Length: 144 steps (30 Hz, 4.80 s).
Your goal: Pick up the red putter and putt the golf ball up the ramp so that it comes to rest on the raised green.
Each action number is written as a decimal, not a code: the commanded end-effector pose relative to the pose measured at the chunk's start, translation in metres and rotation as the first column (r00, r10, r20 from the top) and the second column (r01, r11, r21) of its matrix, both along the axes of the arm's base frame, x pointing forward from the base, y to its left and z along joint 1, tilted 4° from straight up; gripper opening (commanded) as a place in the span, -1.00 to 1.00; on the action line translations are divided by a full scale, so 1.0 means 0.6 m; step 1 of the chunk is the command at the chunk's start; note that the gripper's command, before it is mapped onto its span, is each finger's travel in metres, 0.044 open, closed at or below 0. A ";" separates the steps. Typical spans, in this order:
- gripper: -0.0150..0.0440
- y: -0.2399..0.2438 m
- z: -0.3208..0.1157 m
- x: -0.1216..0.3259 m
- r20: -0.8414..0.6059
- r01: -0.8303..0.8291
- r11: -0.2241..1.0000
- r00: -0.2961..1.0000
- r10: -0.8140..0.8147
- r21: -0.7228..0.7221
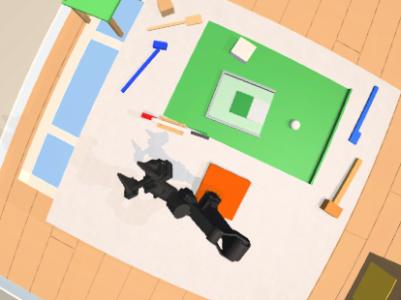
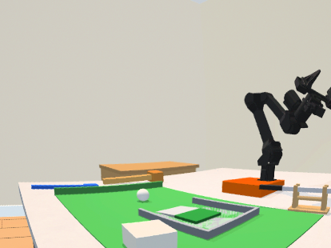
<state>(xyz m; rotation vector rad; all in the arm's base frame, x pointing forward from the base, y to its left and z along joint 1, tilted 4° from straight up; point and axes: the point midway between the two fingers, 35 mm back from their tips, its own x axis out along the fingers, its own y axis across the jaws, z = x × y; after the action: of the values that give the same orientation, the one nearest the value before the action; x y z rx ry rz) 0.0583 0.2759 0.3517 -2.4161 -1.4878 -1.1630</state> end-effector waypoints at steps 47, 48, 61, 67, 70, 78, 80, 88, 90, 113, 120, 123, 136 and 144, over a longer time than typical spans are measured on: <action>1.00 -0.263 -0.459 0.302 -0.532 -0.563 -0.070 0.809 -0.248 -0.824; 1.00 -0.263 -0.459 0.302 -0.532 -0.563 -0.070 0.809 -0.248 -0.824; 1.00 -0.248 -0.484 0.299 -0.533 -0.563 -0.069 0.809 -0.248 -0.824; 1.00 -0.242 -0.495 0.297 -0.533 -0.563 -0.069 0.809 -0.248 -0.823; 1.00 -0.233 -0.510 0.296 -0.533 -0.563 -0.068 0.809 -0.247 -0.823; 1.00 -0.223 -0.527 0.293 -0.533 -0.563 -0.068 0.809 -0.247 -0.823; 1.00 -0.222 -0.530 0.292 -0.533 -0.563 -0.068 0.809 -0.247 -0.823; 1.00 -0.211 -0.547 0.290 -0.534 -0.564 -0.067 0.809 -0.247 -0.823; 1.00 -0.209 -0.552 0.290 -0.534 -0.564 -0.067 0.809 -0.246 -0.823; -0.38 -0.206 -0.554 0.291 -0.529 -0.559 -0.071 0.813 -0.244 -0.826; -0.49 -0.206 -0.545 0.293 -0.529 -0.559 -0.071 0.813 -0.244 -0.826; -0.49 -0.205 -0.524 0.298 -0.529 -0.559 -0.071 0.813 -0.244 -0.826; -0.49 -0.207 -0.394 0.300 -0.529 -0.559 -0.070 0.813 -0.245 -0.826; -0.49 -0.219 -0.402 0.310 -0.524 -0.560 -0.066 0.805 -0.278 -0.826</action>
<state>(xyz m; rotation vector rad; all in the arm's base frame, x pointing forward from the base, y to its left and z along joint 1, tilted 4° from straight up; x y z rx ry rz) 0.2399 0.1490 0.1103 -2.3414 -2.7459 1.4338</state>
